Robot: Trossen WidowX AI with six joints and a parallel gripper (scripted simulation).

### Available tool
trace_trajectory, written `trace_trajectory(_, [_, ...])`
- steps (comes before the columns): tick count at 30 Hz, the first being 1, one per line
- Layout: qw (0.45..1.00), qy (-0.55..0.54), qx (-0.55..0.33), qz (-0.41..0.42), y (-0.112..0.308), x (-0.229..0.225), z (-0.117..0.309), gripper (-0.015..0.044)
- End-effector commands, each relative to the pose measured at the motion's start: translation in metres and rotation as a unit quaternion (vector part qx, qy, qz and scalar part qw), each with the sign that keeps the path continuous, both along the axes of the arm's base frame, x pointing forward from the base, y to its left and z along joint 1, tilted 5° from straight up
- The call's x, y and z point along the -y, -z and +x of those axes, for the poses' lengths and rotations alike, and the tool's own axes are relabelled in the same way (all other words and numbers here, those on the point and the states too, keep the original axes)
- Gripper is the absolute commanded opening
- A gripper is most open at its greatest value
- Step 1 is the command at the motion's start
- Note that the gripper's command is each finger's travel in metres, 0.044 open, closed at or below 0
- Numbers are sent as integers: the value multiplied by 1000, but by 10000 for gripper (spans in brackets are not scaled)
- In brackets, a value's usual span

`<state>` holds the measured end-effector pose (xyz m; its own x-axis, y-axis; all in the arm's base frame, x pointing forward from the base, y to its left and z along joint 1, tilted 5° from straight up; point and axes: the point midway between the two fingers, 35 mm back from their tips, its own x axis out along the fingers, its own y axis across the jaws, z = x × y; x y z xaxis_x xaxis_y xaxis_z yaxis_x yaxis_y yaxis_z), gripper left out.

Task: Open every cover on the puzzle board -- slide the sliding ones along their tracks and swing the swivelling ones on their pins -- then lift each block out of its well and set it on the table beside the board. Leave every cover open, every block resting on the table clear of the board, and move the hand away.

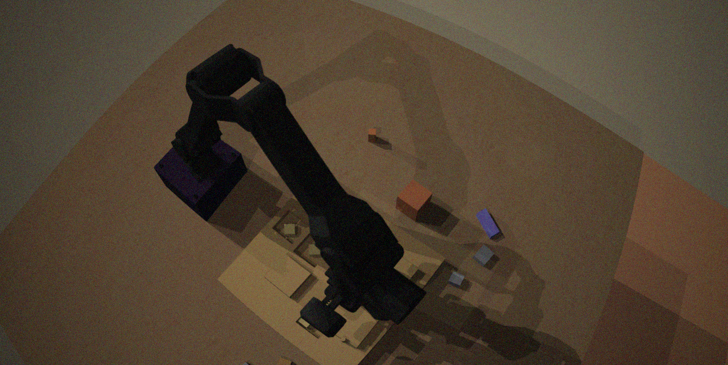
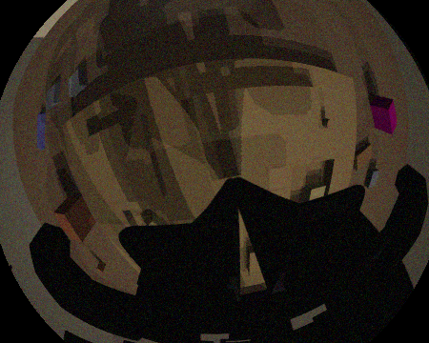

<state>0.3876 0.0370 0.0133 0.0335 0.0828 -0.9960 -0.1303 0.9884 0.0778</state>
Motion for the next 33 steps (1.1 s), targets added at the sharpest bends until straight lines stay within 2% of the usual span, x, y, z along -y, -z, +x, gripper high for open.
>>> trace_trajectory(1, [1000,1,4,2,-8,0,2,0])
trace_trajectory(29, [1000,1,4,2,-45,3,1,0])
trace_trajectory(33, [1000,-27,2,-1,-41,1,-14,0])
